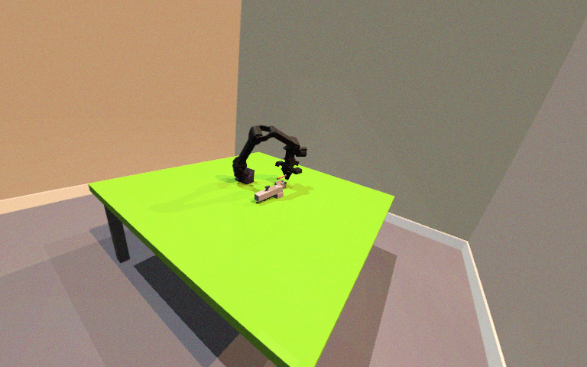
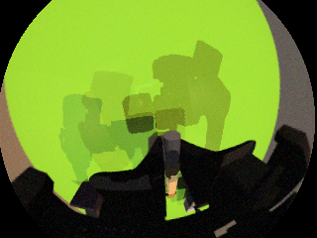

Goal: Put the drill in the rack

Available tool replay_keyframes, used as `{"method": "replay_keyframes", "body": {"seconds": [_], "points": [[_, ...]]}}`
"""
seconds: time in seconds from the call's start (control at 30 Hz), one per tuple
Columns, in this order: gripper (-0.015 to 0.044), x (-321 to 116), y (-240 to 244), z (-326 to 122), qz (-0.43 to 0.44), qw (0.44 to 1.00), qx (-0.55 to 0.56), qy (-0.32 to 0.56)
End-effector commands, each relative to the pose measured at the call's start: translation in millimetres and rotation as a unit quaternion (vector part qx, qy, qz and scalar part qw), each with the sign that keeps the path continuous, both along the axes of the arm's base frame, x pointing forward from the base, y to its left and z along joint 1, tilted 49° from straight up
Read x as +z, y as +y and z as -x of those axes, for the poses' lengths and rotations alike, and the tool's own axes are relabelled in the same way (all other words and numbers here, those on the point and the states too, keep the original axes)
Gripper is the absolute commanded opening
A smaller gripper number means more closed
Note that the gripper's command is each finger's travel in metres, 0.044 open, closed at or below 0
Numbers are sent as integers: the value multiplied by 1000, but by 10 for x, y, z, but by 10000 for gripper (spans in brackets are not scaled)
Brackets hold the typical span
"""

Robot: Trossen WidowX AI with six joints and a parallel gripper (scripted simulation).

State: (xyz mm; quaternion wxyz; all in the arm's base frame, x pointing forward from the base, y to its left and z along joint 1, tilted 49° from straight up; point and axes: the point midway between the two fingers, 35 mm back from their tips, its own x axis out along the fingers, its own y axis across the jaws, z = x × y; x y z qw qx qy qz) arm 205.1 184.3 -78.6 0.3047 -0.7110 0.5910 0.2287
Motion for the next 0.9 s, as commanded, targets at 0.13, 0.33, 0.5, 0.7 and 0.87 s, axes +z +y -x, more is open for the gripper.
{"method": "replay_keyframes", "body": {"seconds": [0.13,0.33,0.5,0.7,0.87], "points": [[0,-64,-117,1,7,1000,2,4],[0,-84,-148,0,8,1000,2,3],[0,-122,-170,-22,8,1000,2,3],[0,-158,-198,-45,8,1000,2,3],[0,-185,-223,-59,8,1000,2,3]]}}
